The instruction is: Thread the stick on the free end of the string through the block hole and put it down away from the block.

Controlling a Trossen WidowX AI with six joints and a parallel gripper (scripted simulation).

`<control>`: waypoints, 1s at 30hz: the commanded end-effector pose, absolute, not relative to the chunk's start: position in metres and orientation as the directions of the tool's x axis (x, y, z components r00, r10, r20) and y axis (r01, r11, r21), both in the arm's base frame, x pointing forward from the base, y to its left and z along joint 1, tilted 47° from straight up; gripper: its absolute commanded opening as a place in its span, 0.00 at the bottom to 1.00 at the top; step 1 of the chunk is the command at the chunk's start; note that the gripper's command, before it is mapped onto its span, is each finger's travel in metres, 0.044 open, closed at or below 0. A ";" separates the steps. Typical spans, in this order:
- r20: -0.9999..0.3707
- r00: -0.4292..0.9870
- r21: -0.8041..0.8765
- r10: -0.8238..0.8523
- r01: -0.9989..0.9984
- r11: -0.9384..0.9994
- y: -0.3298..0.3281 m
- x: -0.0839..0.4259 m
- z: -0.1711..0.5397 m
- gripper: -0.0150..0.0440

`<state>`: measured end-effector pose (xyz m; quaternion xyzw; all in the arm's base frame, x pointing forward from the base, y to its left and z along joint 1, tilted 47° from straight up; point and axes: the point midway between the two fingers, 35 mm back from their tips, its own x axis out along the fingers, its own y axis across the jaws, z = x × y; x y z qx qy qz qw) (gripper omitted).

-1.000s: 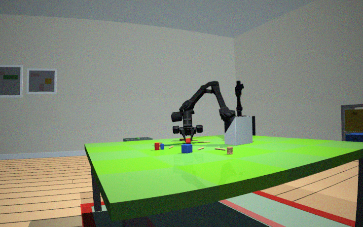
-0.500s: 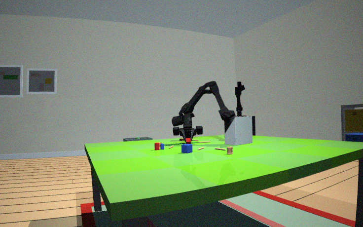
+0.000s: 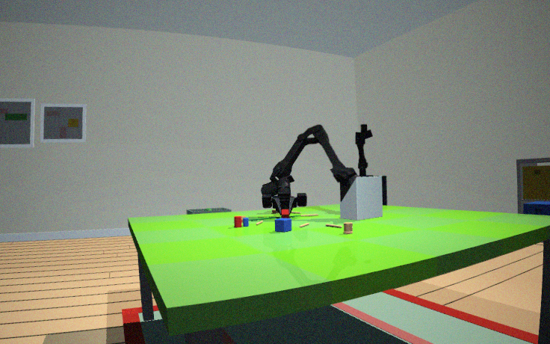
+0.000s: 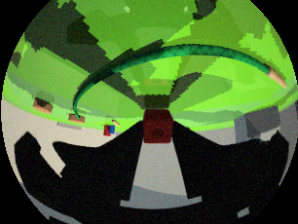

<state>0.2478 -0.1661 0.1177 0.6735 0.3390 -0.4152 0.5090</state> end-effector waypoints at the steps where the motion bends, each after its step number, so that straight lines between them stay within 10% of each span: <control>1: -0.906 0.423 0.404 0.025 0.878 -0.256 -0.166 0.247 0.118 0.48; 5: -0.906 0.423 0.404 0.025 0.878 -0.256 -0.166 0.247 0.120 0.65; 30: -0.904 0.426 0.406 0.029 0.879 -0.250 -0.153 0.225 0.177 0.65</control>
